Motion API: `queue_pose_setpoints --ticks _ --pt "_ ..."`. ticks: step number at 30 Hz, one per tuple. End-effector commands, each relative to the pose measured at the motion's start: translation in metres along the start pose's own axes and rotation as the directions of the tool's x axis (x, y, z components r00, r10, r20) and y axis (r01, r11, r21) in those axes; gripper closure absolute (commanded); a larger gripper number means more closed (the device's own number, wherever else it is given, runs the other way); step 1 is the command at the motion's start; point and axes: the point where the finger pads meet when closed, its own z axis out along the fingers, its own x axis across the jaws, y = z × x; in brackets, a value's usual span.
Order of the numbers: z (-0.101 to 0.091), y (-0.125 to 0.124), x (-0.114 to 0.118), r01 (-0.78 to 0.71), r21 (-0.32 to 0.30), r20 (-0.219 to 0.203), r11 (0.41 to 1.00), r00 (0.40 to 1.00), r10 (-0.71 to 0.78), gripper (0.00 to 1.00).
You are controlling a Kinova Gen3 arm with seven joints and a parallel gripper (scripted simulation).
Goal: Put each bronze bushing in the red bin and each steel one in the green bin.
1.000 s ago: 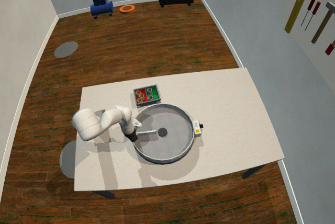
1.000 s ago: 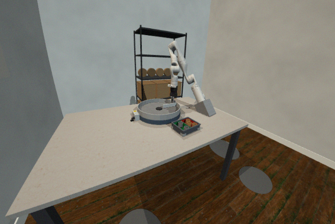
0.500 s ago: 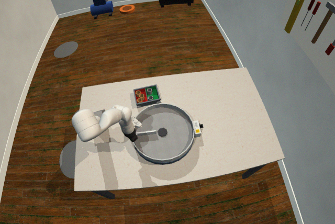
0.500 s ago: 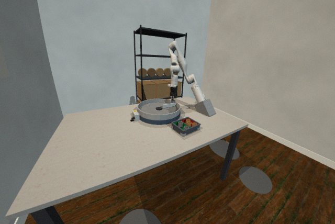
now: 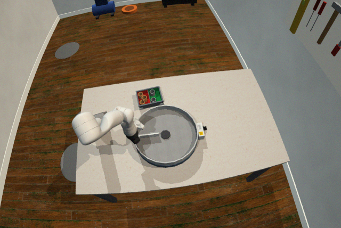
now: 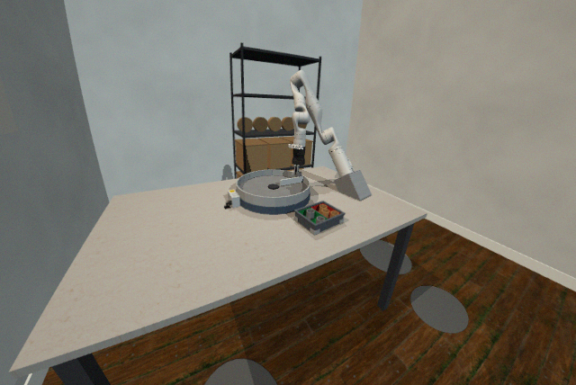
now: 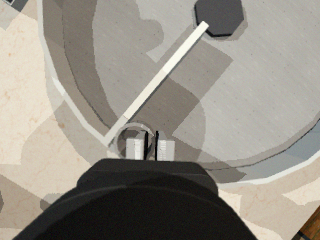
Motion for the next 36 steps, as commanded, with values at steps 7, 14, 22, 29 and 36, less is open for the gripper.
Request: queue_pose_setpoints --ticks 7,14,22,29,36 --pt "-0.003 0.0 0.0 0.002 0.001 0.0 1.0 1.0 -0.002 1.0" --pt "-0.006 0.0 -0.001 0.005 0.0 0.0 1.0 1.0 -0.005 1.0" --pt "-0.008 -0.001 -0.001 0.006 0.0 0.0 1.0 1.0 -0.006 1.0" --pt "-0.009 -0.001 0.0 0.002 0.001 0.0 1.0 1.0 -0.002 1.0" --pt "-0.012 -0.001 -0.001 0.005 0.0 0.0 1.0 1.0 -0.005 1.0"
